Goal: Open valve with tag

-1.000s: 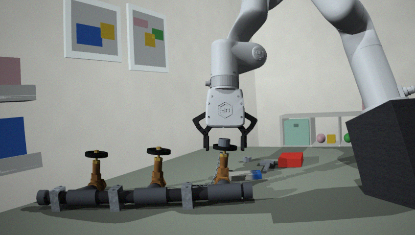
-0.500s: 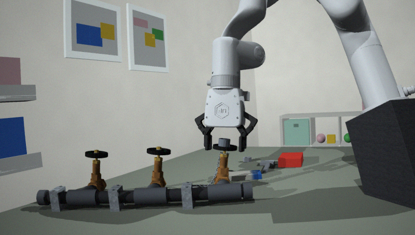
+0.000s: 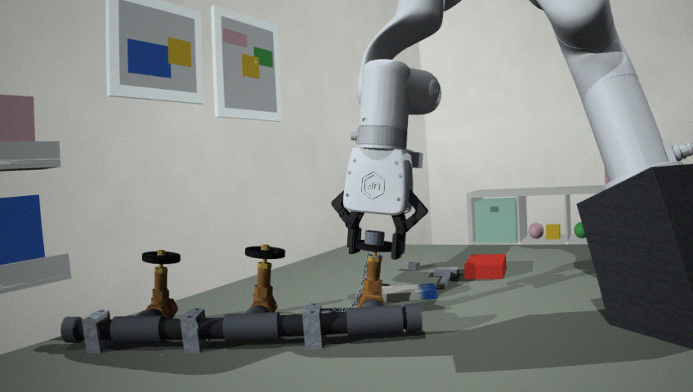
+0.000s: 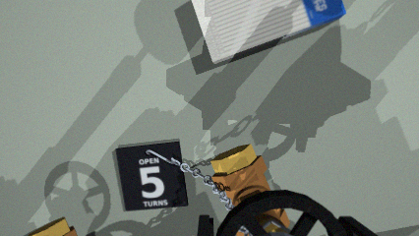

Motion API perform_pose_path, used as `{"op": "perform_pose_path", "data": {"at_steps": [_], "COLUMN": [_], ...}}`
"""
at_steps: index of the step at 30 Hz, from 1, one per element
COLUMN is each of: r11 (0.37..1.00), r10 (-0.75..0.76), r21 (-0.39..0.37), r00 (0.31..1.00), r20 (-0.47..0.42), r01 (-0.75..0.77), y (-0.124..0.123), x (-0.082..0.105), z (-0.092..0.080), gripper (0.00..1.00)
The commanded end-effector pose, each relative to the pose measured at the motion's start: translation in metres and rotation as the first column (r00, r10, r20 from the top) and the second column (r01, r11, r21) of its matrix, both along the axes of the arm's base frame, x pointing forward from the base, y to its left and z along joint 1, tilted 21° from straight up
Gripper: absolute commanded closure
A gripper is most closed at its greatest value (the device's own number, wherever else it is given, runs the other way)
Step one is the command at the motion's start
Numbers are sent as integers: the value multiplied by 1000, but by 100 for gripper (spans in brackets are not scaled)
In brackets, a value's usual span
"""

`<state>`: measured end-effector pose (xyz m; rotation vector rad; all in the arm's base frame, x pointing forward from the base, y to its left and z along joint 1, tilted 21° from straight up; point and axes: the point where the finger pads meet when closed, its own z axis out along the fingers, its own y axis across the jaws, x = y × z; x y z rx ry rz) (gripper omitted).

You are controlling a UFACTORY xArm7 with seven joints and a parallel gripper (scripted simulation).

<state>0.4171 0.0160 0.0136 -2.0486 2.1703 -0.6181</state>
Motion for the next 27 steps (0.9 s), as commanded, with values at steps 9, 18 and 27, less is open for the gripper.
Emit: {"op": "perform_pose_path", "data": {"at_steps": [9,18,27], "r11": [1000,1000,1000], "r10": [1,1,16], "r21": [-1,-1,-7], "r00": [1000,1000,1000], "r20": [9,9,5], "r01": [-1,-1,-16], "y": [1,1,1], "x": [1,1,1], "z": [1,1,1], "gripper": [100,100,100]}}
